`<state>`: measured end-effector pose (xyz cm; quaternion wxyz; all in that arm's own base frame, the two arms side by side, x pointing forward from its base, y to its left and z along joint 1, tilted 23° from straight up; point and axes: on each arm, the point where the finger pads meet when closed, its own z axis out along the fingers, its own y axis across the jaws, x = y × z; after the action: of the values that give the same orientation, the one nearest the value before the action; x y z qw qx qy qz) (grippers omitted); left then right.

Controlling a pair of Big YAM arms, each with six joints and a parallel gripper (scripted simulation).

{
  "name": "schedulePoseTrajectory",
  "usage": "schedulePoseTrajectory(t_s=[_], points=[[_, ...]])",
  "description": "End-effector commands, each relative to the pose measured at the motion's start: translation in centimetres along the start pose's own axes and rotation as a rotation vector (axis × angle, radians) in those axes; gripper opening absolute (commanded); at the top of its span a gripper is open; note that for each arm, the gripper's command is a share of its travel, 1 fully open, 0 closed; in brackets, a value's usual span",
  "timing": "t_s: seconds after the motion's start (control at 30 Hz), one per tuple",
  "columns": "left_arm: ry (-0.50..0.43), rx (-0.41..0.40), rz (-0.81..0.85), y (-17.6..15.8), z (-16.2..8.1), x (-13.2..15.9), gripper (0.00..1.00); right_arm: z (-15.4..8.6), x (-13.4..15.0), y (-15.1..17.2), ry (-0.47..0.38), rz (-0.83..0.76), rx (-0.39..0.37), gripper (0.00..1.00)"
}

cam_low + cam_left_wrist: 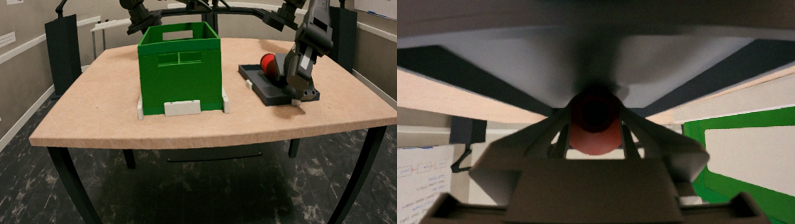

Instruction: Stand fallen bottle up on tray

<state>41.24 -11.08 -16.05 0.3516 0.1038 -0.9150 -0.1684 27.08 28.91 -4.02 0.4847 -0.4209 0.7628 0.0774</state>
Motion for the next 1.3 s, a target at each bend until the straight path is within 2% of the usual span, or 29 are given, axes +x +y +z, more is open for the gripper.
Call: schedulePoseTrajectory(t_s=[0.0,0.27,0.3,0.33,0.4,0.67,0.73,0.8,0.83,0.87,0.97,1.07,1.27], points=[[-0.014,0.012,-0.003,0.1,-0.7,-0.3,0.45,0.3,-1.2,0.0,-0.037,-0.007,0.0,1.0],[-0.013,0.012,-0.003,0.1,-0.7,-0.3,0.34,0.3,-1.2,0.0,-0.037,-0.007,0.0,1.0],[-0.036,0.023,-0.003,0.0,-1.4,-0.2,0.32,0.3,-1.2,0.0,-0.037,-0.007,0.0,1.0],[-0.014,0.007,0.001,-0.1,-0.6,0.0,0.31,0.3,-1.2,0.0,-0.037,-0.007,0.0,1.0],[-0.014,0.007,0.001,-0.1,-0.6,0.0,0.31,0.3,-1.2,0.0,-0.037,-0.007,0.0,1.0],[-0.014,0.007,0.001,-0.1,-0.6,0.0,0.19,0.3,-1.2,0.0,-0.037,-0.007,0.0,1.0],[-0.014,0.007,0.001,-0.1,-0.6,0.0,0.0,0.3,-1.2,0.0,-0.037,-0.007,0.0,1.0],[-0.031,0.018,-0.001,0.1,-1.5,0.3,0.0,0.3,-1.2,0.0,-0.037,-0.007,0.0,1.0],[-0.014,0.007,0.001,-0.1,-0.5,0.1,0.11,0.3,-1.2,0.0,-0.037,-0.007,0.0,1.0],[-0.026,0.013,-0.001,0.0,-1.7,0.6,0.2,0.3,-1.2,0.0,-0.037,-0.007,0.0,1.0],[-0.021,0.001,0.003,-0.4,-1.7,1.4,0.2,0.3,-1.2,0.0,-0.037,-0.007,0.0,1.0],[-0.018,0.0,0.002,-0.3,-2.7,2.7,0.2,0.3,-1.2,0.0,-0.037,-0.007,0.0,1.0],[-0.028,0.006,0.002,-0.4,-6.3,6.0,0.2,0.3,-1.2,0.0,-0.037,-0.007,0.0,1.0]])
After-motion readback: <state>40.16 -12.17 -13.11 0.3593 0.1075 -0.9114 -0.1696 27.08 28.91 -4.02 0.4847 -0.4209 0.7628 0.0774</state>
